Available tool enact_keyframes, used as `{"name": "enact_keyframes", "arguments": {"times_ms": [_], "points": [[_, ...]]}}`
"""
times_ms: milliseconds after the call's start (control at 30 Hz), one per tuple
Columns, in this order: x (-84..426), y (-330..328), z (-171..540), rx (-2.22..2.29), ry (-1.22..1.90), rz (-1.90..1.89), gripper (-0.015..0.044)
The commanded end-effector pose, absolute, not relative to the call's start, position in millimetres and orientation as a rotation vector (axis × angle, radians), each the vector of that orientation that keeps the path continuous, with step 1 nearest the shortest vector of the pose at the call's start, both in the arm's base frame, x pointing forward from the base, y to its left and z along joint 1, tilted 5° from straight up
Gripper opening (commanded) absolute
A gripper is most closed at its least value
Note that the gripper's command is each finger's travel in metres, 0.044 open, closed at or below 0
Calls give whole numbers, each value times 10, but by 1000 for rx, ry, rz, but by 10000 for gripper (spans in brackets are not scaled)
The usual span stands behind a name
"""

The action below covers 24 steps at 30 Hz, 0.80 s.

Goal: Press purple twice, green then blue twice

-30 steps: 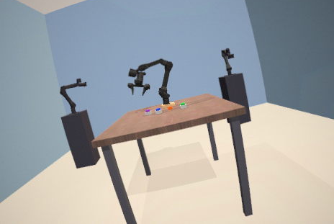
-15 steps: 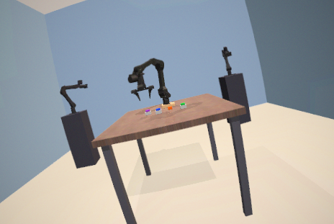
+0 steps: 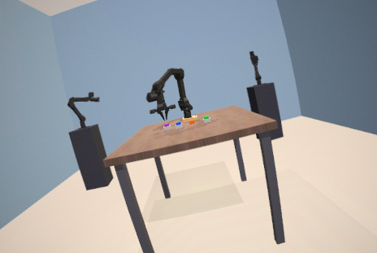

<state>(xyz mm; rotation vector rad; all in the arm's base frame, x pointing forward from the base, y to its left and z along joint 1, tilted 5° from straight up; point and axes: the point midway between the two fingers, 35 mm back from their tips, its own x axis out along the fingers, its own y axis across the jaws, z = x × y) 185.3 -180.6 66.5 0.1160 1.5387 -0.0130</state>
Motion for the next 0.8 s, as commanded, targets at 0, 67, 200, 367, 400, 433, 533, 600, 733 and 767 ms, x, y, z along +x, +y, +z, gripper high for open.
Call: {"name": "enact_keyframes", "arguments": {"times_ms": [0,67,200,367,400,433,533,600,733,767], "points": [[1850,-1807,656,119,1540,-19,20],[1850,-1807,656,119,1540,-19,20],[1851,-1807,645,119,1540,-19,20],[1856,-1805,566,119,1540,-19,20],[1857,-1804,549,119,1540,-19,20],[1857,-1804,533,119,1540,-19,20],[1859,-1801,484,119,1540,-19,20],[1860,-1798,451,119,1540,-19,20],[1861,-1793,387,119,1540,-19,20],[1861,-1791,371,119,1540,-19,20]]}}
